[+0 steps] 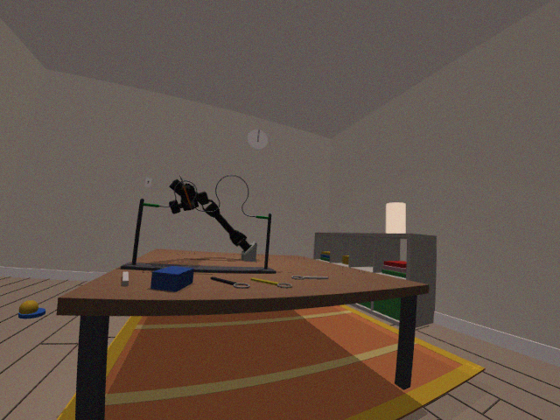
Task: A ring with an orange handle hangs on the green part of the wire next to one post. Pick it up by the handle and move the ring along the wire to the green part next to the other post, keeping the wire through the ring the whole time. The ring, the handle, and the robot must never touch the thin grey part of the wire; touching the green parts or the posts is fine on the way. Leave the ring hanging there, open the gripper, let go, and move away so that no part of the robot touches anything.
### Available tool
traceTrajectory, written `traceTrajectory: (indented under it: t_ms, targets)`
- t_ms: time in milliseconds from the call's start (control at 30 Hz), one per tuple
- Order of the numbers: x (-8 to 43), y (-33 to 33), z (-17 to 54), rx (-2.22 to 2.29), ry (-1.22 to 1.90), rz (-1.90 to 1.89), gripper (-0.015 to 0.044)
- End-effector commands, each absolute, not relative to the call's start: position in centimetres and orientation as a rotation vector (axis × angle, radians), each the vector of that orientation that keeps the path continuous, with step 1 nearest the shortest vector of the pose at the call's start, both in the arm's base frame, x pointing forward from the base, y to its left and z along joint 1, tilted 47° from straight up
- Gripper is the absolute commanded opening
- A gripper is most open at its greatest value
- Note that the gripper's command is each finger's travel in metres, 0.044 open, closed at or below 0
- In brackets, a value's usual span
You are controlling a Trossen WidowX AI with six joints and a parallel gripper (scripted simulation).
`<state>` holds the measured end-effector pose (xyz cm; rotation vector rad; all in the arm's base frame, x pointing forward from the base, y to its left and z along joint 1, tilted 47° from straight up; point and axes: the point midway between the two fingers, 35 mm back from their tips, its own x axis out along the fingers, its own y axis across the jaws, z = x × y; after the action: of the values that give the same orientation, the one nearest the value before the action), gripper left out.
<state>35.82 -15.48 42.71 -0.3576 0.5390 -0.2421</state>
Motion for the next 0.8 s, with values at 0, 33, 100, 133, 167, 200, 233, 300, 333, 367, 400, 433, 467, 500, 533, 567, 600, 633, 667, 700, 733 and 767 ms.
traceTrajectory:
  t_ms: [0,33,100,133,167,200,233,300,333,367,400,433,467,500,533,567,600,633,667,700,733,767]
  targets:
    - [35.6,-15.8,42.9,-0.436,0.540,-0.263,-0.0150]
    - [35.6,-16.0,43.0,-0.456,0.540,-0.269,-0.0150]
    - [35.6,-16.2,43.1,-0.497,0.539,-0.279,-0.0150]
    - [35.6,-16.3,43.1,-0.517,0.539,-0.285,-0.0150]
    - [35.6,-16.4,43.2,-0.538,0.539,-0.290,-0.0150]
    - [35.5,-16.5,43.3,-0.558,0.538,-0.295,-0.0150]
    - [35.5,-16.7,43.4,-0.578,0.538,-0.300,-0.0150]
    - [35.5,-16.9,43.5,-0.619,0.537,-0.311,-0.0150]
    - [35.5,-17.0,43.6,-0.640,0.536,-0.316,-0.0150]
    - [35.5,-17.1,43.7,-0.660,0.536,-0.321,-0.0150]
    - [35.5,-17.2,43.8,-0.680,0.535,-0.326,-0.0150]
    - [35.5,-17.3,43.9,-0.701,0.534,-0.331,-0.0150]
    - [35.5,-17.4,44.0,-0.721,0.534,-0.336,-0.0150]
    - [35.5,-17.5,44.1,-0.741,0.533,-0.341,-0.0150]
    - [35.4,-17.6,44.1,-0.762,0.532,-0.346,-0.0150]
    - [35.4,-17.7,44.2,-0.782,0.531,-0.351,-0.0150]
    - [35.4,-17.8,44.3,-0.803,0.530,-0.356,-0.0150]
    - [35.4,-17.9,44.4,-0.823,0.529,-0.361,-0.0150]
    - [35.4,-17.9,44.5,-0.843,0.528,-0.366,-0.0150]
    - [35.4,-18.0,44.7,-0.864,0.527,-0.371,-0.0150]
    - [35.4,-18.1,44.8,-0.884,0.526,-0.376,-0.0150]
    - [35.4,-18.2,44.9,-0.905,0.524,-0.381,-0.0150]
